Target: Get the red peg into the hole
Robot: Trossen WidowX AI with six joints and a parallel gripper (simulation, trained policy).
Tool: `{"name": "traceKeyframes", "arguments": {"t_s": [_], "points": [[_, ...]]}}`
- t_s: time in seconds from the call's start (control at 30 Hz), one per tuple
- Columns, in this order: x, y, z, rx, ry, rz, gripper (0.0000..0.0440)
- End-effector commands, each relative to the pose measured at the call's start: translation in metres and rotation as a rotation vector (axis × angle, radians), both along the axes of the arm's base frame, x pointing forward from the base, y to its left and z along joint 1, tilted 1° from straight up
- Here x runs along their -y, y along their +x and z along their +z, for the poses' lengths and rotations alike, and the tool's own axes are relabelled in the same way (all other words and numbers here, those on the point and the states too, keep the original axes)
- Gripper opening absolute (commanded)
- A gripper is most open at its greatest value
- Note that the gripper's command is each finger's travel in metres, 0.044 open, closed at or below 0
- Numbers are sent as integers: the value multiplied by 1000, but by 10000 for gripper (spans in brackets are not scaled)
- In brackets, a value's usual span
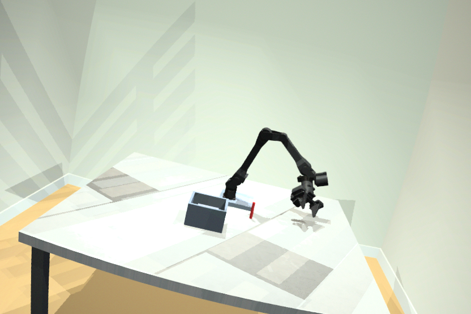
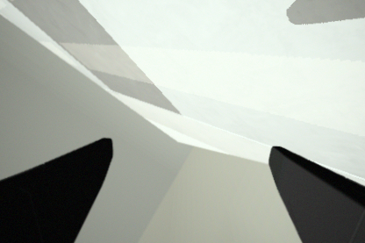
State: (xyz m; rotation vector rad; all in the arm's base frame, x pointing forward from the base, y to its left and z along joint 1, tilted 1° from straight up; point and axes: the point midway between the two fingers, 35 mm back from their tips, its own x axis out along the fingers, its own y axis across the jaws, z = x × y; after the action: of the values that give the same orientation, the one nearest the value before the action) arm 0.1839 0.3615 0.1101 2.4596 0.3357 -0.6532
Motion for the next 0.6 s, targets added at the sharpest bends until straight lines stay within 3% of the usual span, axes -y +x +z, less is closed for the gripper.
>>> {"name": "traceKeyframes", "arguments": {"t_s": [0.0, 0.03, 0.57], "points": [[-2, 0, 4, -8, 33, -8, 422], [-3, 1, 8, -16, 66, -18, 440], [-14, 10, 86, -141, 586, -165, 440]]}}
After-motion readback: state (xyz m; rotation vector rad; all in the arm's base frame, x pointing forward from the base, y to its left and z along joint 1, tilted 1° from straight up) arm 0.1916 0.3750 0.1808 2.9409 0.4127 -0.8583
